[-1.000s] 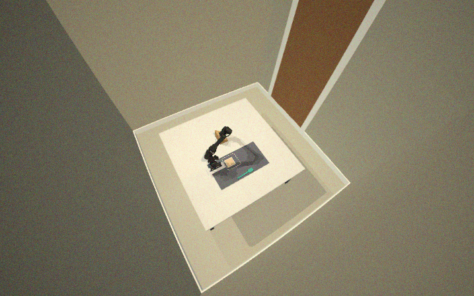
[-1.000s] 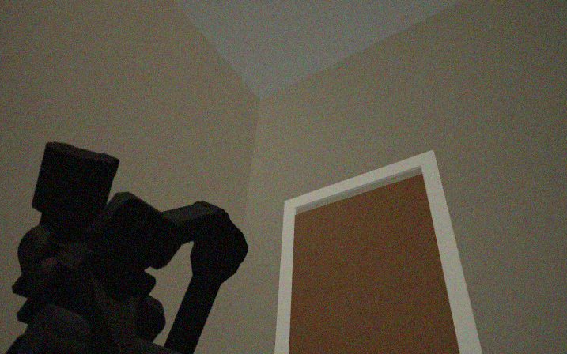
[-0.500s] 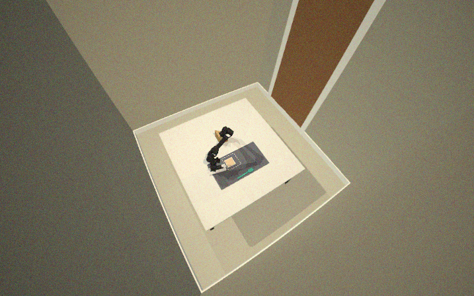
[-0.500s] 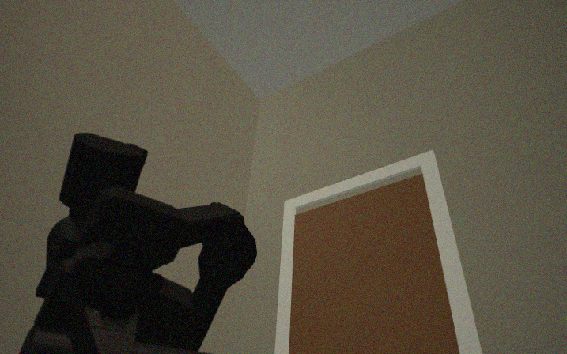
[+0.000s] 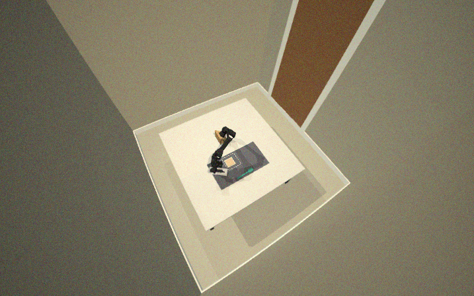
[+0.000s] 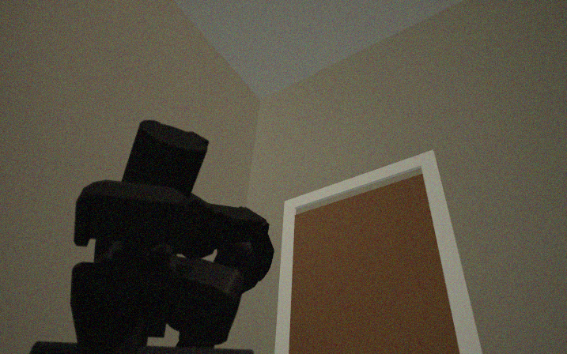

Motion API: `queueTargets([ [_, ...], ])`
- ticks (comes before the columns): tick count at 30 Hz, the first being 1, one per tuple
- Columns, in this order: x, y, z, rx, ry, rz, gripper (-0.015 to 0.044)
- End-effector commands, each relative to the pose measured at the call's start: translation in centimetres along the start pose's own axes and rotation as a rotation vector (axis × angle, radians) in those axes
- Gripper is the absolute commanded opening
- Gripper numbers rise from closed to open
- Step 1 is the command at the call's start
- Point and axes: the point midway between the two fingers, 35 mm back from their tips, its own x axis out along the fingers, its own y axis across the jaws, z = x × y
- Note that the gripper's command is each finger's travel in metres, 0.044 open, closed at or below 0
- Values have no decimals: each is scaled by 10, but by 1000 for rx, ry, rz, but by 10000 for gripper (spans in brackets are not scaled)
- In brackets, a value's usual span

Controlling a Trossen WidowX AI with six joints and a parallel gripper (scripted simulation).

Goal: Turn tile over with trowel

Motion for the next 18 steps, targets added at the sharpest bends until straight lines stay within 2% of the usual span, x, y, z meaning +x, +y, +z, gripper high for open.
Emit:
queueTargets([
  [1,3,-3,7,104,72,20,0],
  [18,8,1,21,479,396,23,0],
])
